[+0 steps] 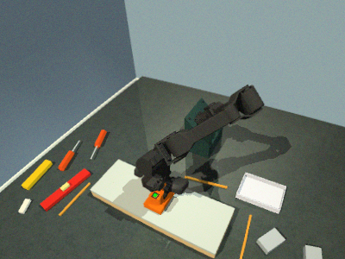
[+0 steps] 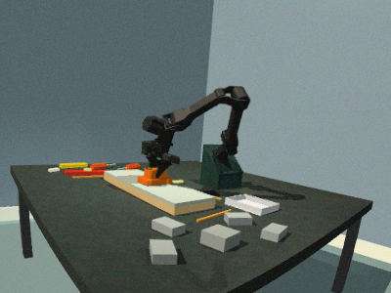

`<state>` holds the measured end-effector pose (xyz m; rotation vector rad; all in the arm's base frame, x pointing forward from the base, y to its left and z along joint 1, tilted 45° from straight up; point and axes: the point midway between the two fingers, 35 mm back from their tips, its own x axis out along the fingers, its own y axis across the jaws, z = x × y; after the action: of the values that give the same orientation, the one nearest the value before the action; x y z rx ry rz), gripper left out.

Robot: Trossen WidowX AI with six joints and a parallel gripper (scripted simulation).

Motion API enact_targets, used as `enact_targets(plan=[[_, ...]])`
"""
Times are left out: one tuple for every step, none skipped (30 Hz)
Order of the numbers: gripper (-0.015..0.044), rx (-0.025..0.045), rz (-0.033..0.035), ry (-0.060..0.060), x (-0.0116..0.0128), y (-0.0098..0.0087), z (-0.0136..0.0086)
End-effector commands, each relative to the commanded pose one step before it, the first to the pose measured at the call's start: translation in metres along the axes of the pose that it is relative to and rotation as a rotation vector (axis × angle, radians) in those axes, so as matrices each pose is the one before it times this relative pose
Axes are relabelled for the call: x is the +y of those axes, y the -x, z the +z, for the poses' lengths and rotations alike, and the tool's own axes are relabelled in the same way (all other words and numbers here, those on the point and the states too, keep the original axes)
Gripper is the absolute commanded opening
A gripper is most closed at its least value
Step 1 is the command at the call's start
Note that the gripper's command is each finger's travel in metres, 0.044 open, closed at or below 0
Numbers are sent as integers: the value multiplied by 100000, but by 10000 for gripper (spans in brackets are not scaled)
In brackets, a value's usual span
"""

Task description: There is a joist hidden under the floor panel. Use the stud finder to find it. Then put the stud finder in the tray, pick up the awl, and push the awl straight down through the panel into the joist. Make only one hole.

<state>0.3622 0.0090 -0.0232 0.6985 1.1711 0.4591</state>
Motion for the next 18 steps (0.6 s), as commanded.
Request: enact_targets(plan=[[0, 79, -215, -156, -1234, -7, -10], [0, -2, -12, 6, -268, 2, 0], [0, -3, -12, 6, -268, 2, 0], [0, -3, -12, 7, -268, 2, 0], [0, -3, -12, 7, -268, 2, 0], [0, -3, -12, 7, -268, 2, 0], [0, -3, -12, 7, -268, 2, 0], [0, -3, -13, 7, -268, 2, 0], [0, -3, -13, 7, -268, 2, 0], [0, -3, -13, 7, -268, 2, 0], [0, -3, -13, 7, -268, 2, 0], [0, -3, -13, 7, -268, 2, 0], [0, -3, -13, 7, -268, 2, 0], [0, -3, -13, 7, -268, 2, 0], [0, -3, -13, 7, -268, 2, 0], [0, -3, -13, 8, -268, 2, 0], [0, -3, -13, 8, -268, 2, 0], [0, -3, -13, 8, -268, 3, 0]])
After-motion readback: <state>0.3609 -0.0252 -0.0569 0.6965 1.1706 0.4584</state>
